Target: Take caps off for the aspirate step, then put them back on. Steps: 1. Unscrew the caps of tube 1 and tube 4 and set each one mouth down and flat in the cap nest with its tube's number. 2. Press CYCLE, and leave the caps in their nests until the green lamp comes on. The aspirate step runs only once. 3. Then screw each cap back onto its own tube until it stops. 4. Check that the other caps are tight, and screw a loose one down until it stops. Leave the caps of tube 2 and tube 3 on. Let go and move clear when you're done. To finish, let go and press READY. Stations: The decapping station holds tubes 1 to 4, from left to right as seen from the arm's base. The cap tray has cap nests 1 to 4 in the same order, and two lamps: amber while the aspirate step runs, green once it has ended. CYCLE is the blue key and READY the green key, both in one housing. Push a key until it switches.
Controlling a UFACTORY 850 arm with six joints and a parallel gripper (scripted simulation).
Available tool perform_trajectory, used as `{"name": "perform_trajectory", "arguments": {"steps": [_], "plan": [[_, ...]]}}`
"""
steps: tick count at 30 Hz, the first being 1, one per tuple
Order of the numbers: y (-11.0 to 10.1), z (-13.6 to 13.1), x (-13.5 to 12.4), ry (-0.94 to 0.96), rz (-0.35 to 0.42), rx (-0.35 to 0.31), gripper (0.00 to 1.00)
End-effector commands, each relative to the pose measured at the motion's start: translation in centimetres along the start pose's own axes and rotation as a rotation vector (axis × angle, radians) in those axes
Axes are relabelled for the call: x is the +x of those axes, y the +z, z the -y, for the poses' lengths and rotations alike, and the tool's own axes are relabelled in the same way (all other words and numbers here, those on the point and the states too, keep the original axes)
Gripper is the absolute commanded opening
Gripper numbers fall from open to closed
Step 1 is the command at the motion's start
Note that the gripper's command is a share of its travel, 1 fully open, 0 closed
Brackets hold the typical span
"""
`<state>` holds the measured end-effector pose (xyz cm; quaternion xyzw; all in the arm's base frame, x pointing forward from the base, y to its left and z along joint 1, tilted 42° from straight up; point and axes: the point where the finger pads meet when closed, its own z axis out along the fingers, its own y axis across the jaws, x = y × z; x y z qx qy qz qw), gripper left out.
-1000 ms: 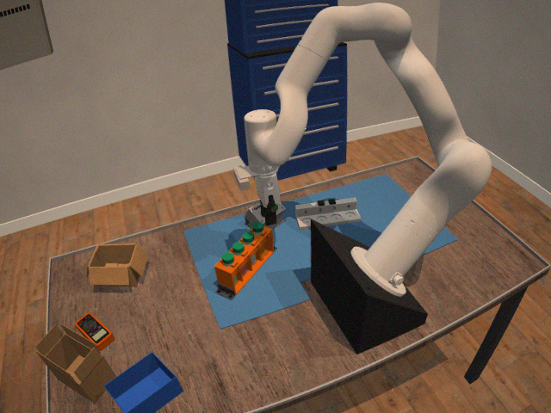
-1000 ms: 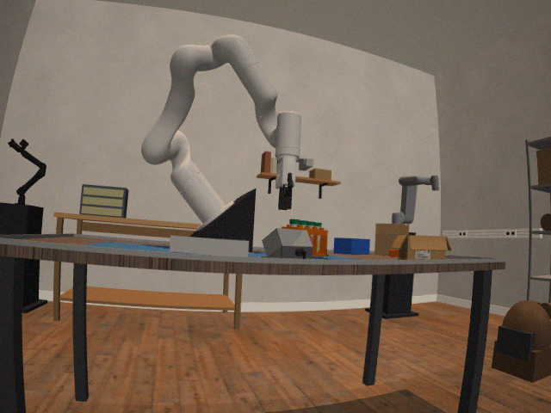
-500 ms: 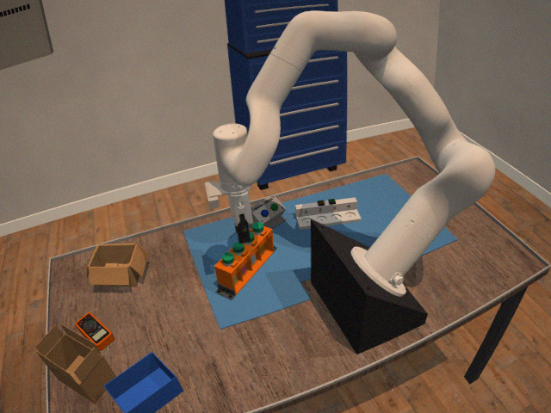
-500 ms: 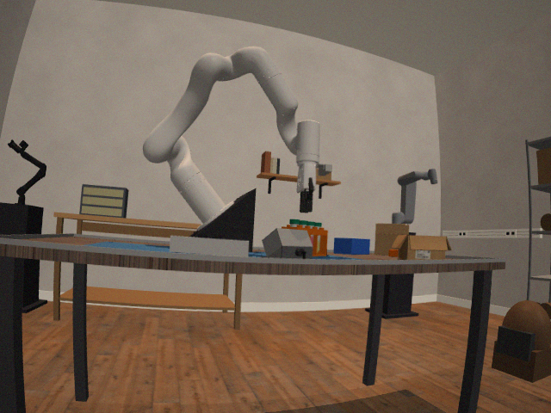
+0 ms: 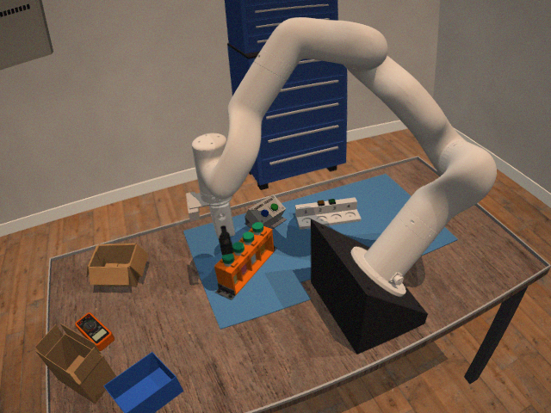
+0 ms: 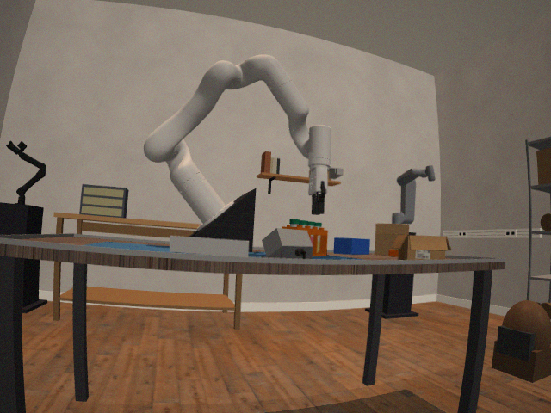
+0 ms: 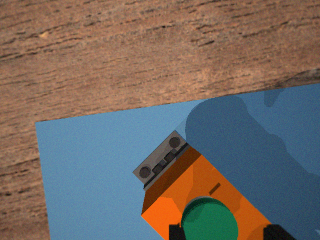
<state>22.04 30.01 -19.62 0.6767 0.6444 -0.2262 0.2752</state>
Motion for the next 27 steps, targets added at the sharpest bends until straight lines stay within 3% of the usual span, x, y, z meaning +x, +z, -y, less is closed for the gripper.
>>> {"name": "perform_trajectory", "arguments": {"steps": [1, 11, 27], "plan": [[0.9, 0.0, 0.1, 0.000, -0.001, 0.000, 0.46], [3.3, 0.0, 0.1, 0.000, -0.001, 0.000, 0.46], [3.7, 0.0, 0.1, 0.000, -0.001, 0.000, 0.46]]}}
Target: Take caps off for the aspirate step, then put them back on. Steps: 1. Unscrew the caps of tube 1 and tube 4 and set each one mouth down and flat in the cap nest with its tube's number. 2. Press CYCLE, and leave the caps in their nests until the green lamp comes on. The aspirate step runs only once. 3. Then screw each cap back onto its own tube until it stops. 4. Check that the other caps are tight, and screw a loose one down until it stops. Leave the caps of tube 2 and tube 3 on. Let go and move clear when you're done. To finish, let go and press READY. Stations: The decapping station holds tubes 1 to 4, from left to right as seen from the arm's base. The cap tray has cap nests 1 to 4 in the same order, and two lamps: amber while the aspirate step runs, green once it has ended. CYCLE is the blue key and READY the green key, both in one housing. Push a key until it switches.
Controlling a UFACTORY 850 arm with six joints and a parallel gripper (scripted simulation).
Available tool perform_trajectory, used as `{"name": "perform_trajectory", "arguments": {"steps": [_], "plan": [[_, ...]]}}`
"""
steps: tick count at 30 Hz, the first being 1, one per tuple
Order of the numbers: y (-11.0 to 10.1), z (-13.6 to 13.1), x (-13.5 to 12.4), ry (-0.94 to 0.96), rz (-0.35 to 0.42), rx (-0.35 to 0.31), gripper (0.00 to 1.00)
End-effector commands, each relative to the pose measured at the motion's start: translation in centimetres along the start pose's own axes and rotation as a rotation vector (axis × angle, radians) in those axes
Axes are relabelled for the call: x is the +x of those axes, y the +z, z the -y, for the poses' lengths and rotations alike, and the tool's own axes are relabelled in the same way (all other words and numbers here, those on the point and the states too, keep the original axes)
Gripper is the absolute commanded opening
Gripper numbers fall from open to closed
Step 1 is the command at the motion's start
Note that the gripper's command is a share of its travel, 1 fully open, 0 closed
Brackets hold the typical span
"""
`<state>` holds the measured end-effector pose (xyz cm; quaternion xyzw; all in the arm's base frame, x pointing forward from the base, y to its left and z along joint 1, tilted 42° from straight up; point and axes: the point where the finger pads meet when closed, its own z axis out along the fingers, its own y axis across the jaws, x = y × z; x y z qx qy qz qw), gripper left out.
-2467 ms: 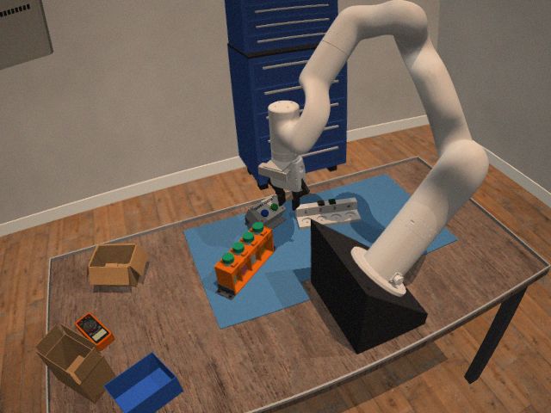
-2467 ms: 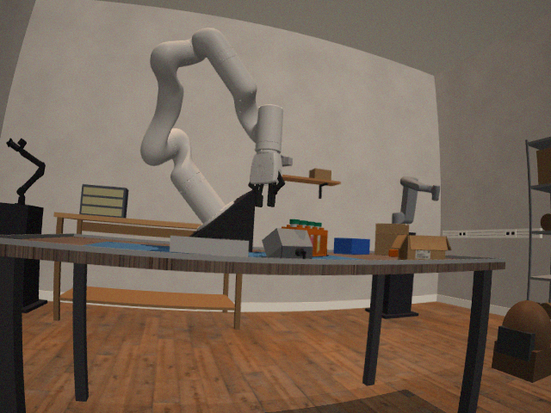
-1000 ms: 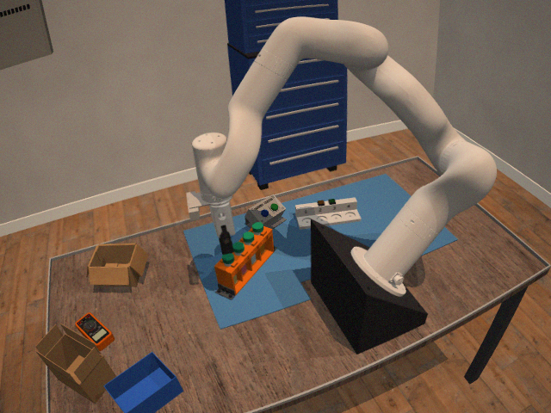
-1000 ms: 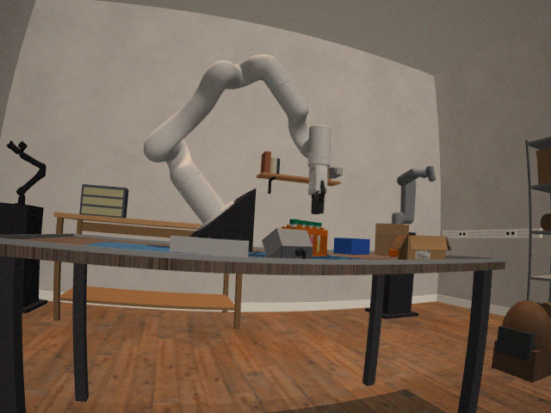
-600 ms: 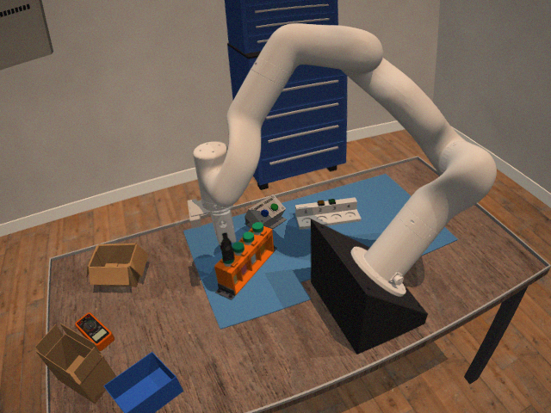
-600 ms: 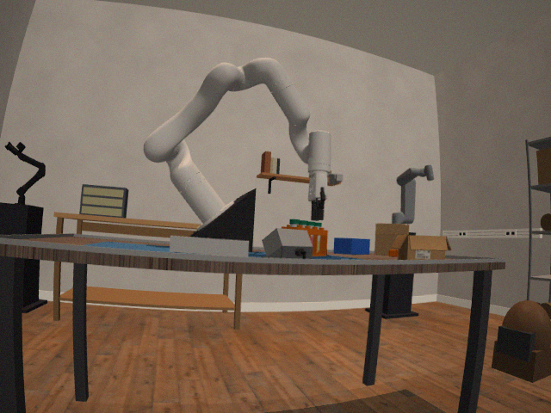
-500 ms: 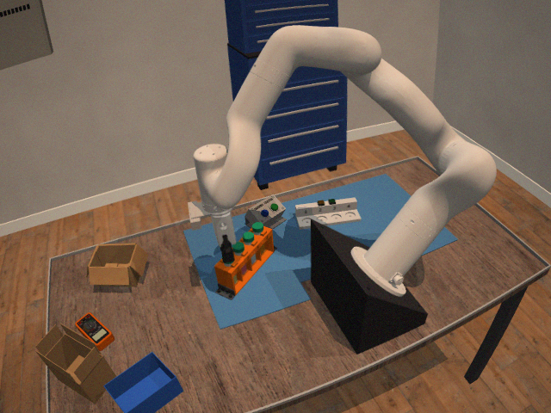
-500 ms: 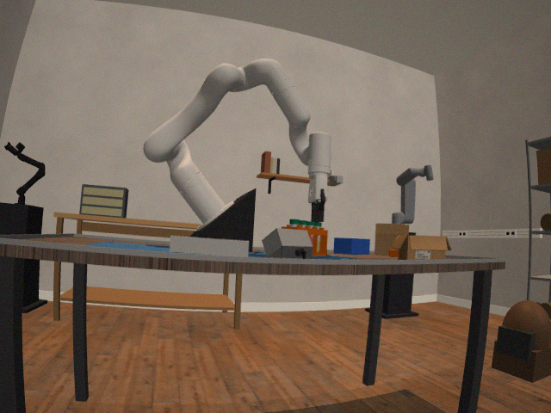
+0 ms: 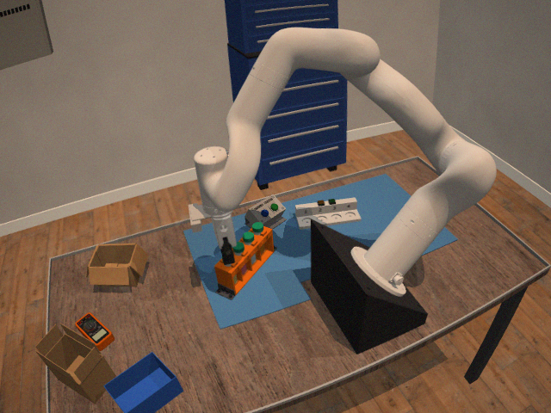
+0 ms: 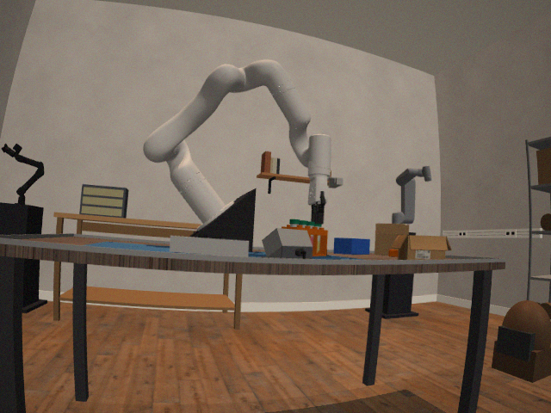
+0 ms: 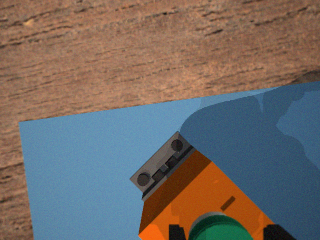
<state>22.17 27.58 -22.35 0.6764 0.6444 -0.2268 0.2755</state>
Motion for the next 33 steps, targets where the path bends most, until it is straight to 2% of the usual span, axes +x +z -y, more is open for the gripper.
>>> {"name": "perform_trajectory", "arguments": {"steps": [1, 17, 18, 32, 33], "plan": [[0.07, -0.04, 0.08, 0.000, -0.002, -0.001, 0.46], [0.62, -0.04, 0.07, 0.000, -0.002, -0.001, 0.46], [0.62, -0.04, 0.07, 0.000, -0.002, -0.001, 0.00], [0.62, -0.04, 0.07, 0.000, -0.002, -0.001, 0.00], [0.62, -0.04, 0.07, -0.050, -0.002, -0.001, 0.00]]}}
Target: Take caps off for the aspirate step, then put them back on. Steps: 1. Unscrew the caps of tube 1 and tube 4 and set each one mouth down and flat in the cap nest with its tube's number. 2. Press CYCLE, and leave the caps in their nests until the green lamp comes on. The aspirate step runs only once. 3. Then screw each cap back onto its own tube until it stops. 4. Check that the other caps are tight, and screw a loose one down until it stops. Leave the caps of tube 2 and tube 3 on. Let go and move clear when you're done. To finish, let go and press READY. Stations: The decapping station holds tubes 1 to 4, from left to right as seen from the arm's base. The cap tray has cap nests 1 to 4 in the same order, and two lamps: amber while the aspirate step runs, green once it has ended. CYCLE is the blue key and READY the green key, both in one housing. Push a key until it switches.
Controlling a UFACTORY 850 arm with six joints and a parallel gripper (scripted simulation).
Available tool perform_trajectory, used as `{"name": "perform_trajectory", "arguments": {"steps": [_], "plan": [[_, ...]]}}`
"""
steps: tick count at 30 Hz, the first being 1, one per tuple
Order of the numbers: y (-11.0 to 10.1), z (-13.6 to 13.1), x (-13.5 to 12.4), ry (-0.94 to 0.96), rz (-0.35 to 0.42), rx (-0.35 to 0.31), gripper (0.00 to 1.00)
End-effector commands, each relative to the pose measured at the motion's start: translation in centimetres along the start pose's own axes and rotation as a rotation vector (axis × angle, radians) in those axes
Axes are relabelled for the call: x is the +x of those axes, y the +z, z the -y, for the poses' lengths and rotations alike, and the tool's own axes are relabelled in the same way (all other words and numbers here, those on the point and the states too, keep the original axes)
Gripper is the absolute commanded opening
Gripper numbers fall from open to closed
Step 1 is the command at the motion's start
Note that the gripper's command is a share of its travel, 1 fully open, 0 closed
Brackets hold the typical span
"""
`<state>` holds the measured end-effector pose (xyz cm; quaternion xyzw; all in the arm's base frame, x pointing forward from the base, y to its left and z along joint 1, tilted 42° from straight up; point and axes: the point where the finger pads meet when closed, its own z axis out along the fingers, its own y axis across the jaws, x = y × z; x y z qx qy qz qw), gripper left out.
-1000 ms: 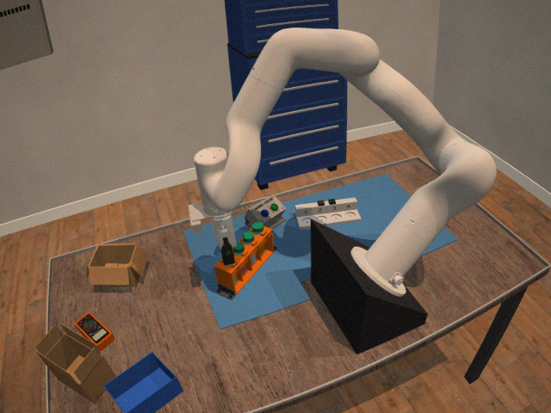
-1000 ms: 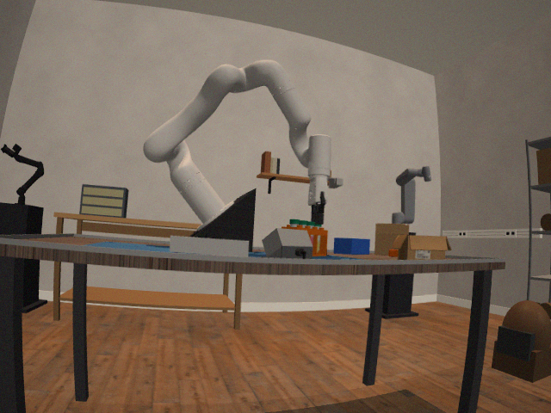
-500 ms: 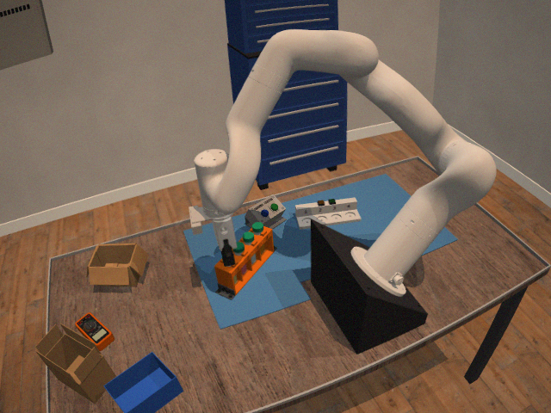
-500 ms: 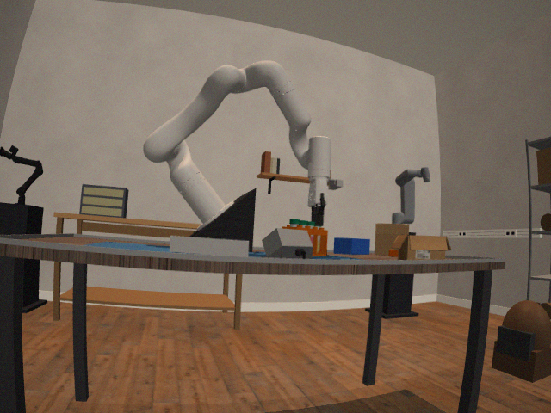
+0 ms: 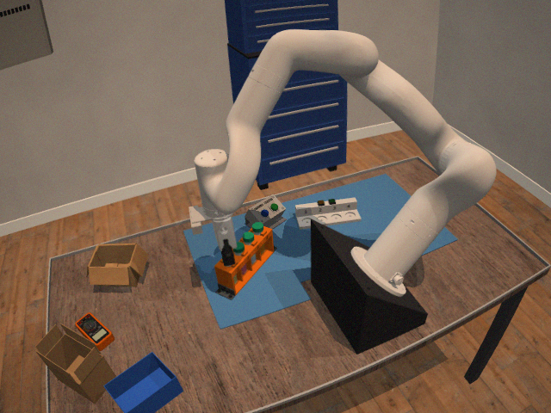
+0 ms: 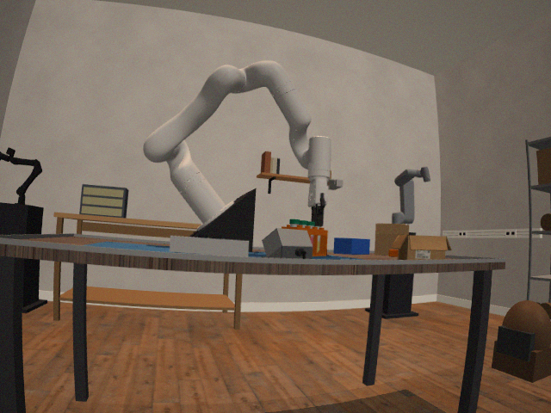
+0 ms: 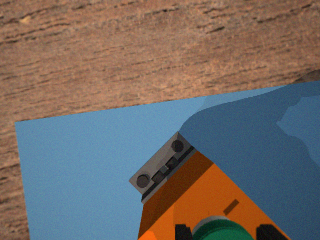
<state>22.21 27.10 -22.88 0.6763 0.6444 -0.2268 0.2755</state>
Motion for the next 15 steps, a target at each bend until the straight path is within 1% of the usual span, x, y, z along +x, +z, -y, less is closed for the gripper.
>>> {"name": "perform_trajectory", "arguments": {"steps": [1, 13, 15], "plan": [[-0.09, -0.04, 0.08, -0.100, -0.002, -0.001, 0.00], [-0.13, -0.04, 0.07, -0.700, -0.002, -0.001, 0.00], [-0.13, -0.04, 0.07, -0.700, -0.002, -0.001, 0.00]]}}
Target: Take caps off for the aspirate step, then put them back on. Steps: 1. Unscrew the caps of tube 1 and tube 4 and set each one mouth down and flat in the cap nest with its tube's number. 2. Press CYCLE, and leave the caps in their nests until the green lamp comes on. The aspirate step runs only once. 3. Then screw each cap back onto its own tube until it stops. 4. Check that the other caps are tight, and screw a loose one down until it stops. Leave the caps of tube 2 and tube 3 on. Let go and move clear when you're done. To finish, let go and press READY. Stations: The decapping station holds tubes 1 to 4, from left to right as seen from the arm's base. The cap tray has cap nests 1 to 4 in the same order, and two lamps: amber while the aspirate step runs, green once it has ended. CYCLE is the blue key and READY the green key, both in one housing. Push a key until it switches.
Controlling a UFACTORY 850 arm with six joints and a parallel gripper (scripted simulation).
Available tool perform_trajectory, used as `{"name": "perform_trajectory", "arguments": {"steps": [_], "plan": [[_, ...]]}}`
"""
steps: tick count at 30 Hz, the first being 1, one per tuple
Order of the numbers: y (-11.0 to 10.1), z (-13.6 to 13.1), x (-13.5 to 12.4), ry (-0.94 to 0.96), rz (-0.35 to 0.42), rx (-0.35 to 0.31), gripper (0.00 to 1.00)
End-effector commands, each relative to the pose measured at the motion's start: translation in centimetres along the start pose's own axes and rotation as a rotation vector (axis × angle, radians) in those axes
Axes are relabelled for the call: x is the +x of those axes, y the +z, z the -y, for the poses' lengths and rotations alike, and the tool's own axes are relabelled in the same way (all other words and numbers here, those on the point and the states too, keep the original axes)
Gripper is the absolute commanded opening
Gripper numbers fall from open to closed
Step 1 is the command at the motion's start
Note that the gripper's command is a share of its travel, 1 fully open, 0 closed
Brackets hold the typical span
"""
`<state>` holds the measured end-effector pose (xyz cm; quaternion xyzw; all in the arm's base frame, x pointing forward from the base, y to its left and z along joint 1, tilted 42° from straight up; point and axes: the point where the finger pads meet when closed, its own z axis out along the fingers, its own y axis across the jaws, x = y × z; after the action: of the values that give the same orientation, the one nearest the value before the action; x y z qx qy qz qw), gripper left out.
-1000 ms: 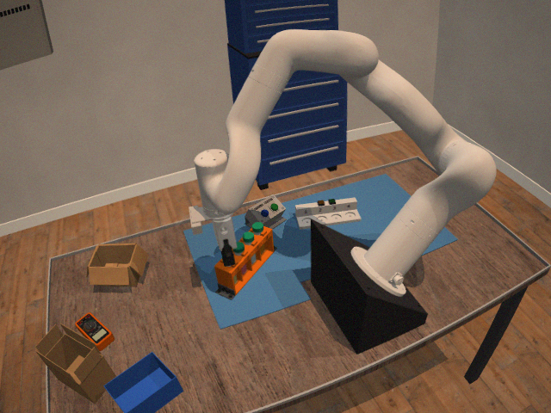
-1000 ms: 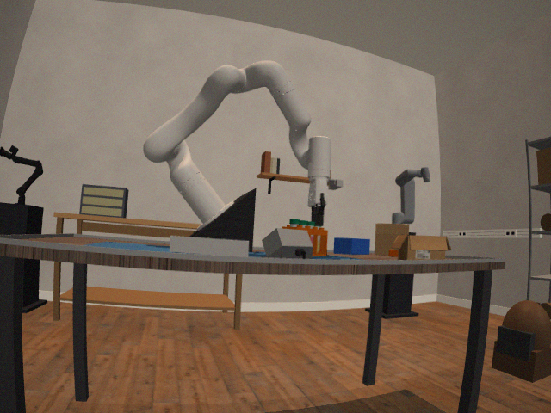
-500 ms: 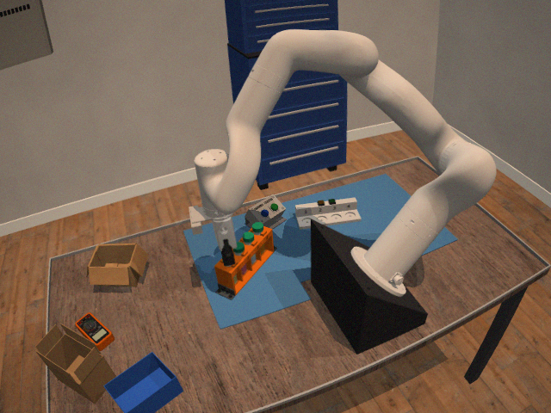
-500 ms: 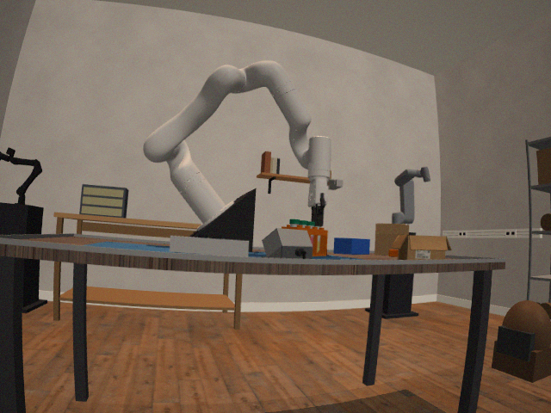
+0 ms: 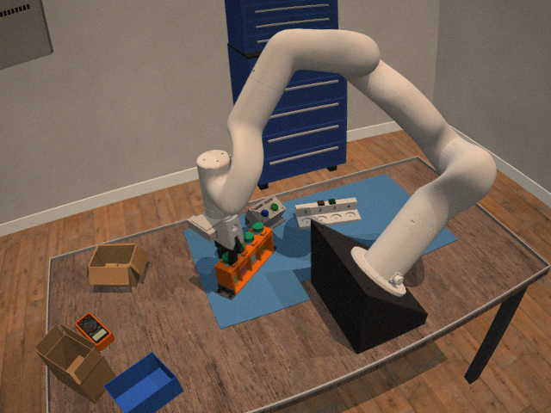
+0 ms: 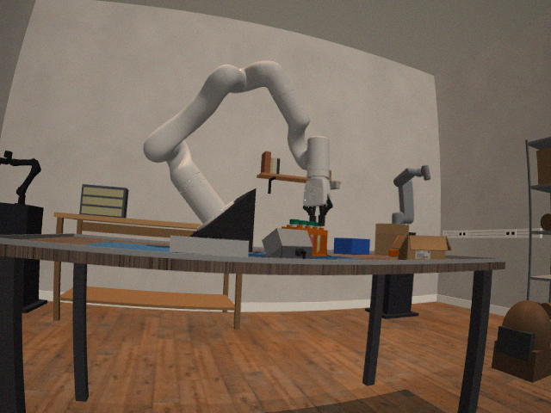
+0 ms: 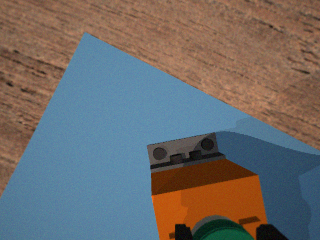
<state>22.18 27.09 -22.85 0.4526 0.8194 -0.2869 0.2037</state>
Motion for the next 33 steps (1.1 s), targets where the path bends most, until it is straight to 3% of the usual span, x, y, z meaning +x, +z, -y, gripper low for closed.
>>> {"name": "perform_trajectory", "arguments": {"steps": [1, 15, 20, 25, 26, 33], "plan": [[-0.12, -0.12, 0.05, -0.150, -0.006, 0.027, 0.00], [-0.16, -0.12, 0.04, -0.850, -0.015, 0.024, 0.00], [-0.17, -0.12, 0.05, -0.970, -0.017, 0.023, 0.00], [-0.16, -0.12, 0.04, -0.970, -0.017, 0.023, 0.00], [-0.17, -0.12, 0.05, -0.970, -0.017, 0.023, 0.46], [-0.17, -0.12, 0.05, -0.970, -0.017, 0.023, 0.46]]}}
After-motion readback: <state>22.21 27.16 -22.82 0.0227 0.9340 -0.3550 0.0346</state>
